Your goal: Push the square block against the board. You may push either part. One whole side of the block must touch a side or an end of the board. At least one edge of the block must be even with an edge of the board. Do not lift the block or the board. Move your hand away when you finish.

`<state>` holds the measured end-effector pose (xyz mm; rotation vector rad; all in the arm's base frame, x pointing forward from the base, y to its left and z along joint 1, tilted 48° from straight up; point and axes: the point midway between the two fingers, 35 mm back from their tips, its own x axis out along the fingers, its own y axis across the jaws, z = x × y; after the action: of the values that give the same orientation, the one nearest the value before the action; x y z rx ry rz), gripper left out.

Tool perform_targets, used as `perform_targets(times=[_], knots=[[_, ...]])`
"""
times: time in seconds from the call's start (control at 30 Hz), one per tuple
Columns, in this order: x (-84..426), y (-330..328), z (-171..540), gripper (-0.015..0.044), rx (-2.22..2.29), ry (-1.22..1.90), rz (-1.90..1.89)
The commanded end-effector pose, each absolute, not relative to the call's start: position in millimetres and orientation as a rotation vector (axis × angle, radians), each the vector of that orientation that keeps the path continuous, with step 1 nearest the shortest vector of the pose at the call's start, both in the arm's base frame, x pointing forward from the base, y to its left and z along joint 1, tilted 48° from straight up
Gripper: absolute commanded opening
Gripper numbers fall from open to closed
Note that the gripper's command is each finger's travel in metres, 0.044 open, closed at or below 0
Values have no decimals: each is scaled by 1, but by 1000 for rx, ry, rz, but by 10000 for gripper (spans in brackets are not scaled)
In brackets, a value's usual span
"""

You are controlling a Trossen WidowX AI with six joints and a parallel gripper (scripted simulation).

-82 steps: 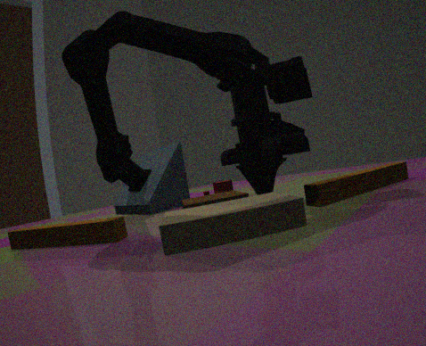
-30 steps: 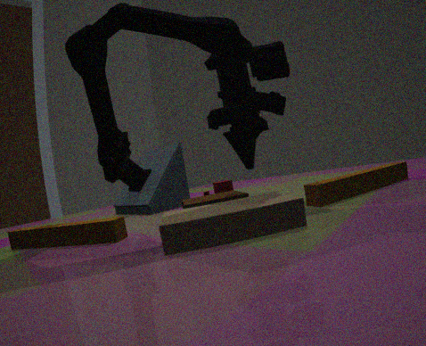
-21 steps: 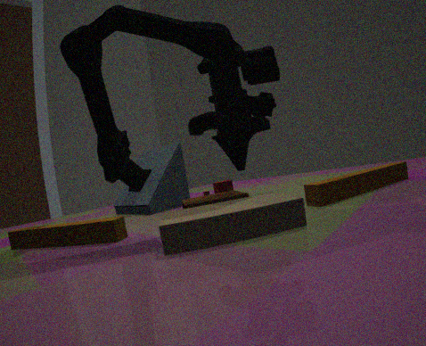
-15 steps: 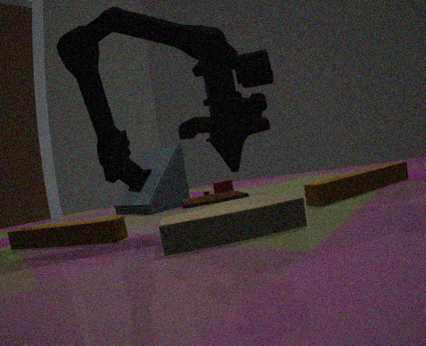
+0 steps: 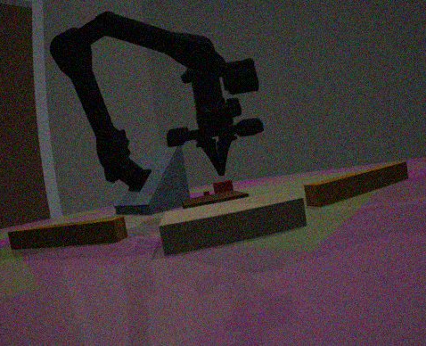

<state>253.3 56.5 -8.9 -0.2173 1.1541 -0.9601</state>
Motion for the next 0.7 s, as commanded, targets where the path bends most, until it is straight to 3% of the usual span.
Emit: perform_targets(times=[0.0, 0.27, 0.67], knots=[[249, 56, -9, 0, -178, 1135, -983], [253, 15, -46, 0, -180, 1133, -985], [261, 14, -43, 0, -179, 1133, -984]])
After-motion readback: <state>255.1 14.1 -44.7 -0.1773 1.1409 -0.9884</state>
